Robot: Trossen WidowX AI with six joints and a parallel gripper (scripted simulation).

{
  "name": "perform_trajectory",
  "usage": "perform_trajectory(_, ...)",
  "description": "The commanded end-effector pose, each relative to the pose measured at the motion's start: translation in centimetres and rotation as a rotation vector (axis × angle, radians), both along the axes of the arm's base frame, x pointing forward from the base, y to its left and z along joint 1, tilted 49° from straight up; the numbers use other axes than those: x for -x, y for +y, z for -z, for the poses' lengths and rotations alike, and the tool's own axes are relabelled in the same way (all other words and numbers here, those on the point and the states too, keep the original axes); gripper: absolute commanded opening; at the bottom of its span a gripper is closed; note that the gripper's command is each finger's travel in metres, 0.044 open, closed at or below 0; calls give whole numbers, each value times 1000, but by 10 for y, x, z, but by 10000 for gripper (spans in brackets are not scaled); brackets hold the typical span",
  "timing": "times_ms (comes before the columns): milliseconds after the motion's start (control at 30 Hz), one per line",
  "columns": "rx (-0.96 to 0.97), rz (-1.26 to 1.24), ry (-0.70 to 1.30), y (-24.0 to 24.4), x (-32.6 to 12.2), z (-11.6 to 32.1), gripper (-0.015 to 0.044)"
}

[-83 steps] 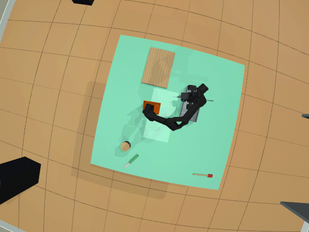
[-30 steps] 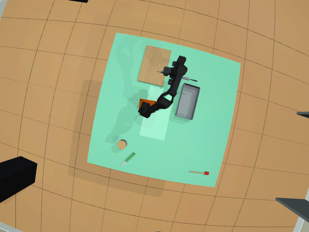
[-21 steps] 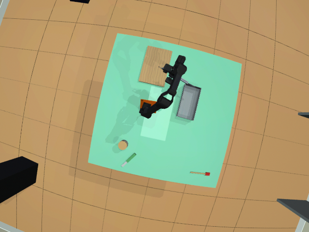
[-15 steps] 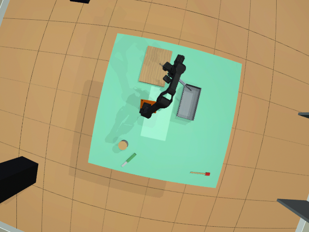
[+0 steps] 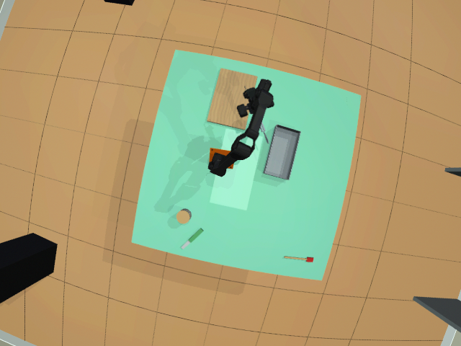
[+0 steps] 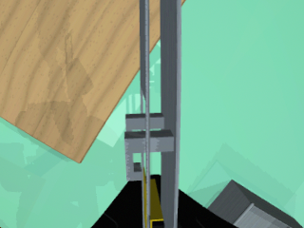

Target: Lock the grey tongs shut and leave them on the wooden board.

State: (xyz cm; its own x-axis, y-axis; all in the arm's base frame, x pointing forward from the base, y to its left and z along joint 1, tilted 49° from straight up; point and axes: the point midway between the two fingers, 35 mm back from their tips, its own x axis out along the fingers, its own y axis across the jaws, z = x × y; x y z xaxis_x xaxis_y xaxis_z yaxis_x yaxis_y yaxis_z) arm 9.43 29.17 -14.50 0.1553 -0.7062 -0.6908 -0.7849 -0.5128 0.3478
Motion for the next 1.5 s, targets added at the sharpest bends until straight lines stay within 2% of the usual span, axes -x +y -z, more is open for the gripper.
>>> perform_trajectory(0, -22, 79, -83, 2, 6, 1, -150)
perform_trajectory(1467, -242, 1074, -1087, 3, 63, 15, -150)
